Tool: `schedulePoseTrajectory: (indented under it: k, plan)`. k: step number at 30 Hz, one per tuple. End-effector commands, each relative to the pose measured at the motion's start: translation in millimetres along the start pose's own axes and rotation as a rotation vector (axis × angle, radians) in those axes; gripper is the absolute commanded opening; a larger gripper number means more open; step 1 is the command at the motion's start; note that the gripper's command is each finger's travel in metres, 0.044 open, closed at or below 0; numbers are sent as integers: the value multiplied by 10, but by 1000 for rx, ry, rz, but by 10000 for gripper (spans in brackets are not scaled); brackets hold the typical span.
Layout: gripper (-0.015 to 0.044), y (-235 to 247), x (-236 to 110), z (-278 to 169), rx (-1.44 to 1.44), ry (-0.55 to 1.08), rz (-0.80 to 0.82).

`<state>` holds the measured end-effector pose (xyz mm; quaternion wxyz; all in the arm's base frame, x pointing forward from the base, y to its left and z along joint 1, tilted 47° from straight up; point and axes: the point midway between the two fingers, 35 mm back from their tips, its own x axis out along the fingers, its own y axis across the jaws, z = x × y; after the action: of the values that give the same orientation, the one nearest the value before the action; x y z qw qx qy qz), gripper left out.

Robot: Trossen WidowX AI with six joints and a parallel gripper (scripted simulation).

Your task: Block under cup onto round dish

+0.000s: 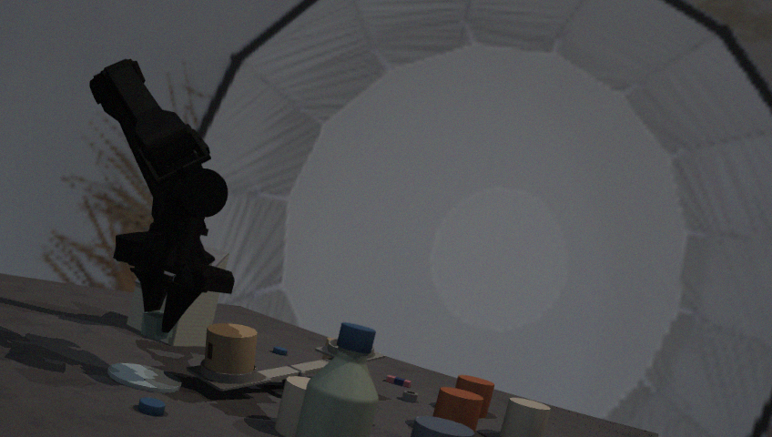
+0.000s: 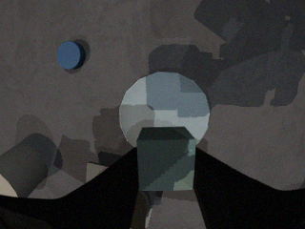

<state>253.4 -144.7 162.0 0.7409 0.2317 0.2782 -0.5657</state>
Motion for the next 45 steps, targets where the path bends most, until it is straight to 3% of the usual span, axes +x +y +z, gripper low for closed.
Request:
schedulePoseTrajectory:
  k: [1,8,29,45]
  plan:
    - [0,-30,105,-5,-8,0,-8]
    - [0,-41,396,-1,-9,-3,-8]
    - [0,-45,608,0,-9,-4,-8]
    - [420,-32,532,26,0,-10,-8]
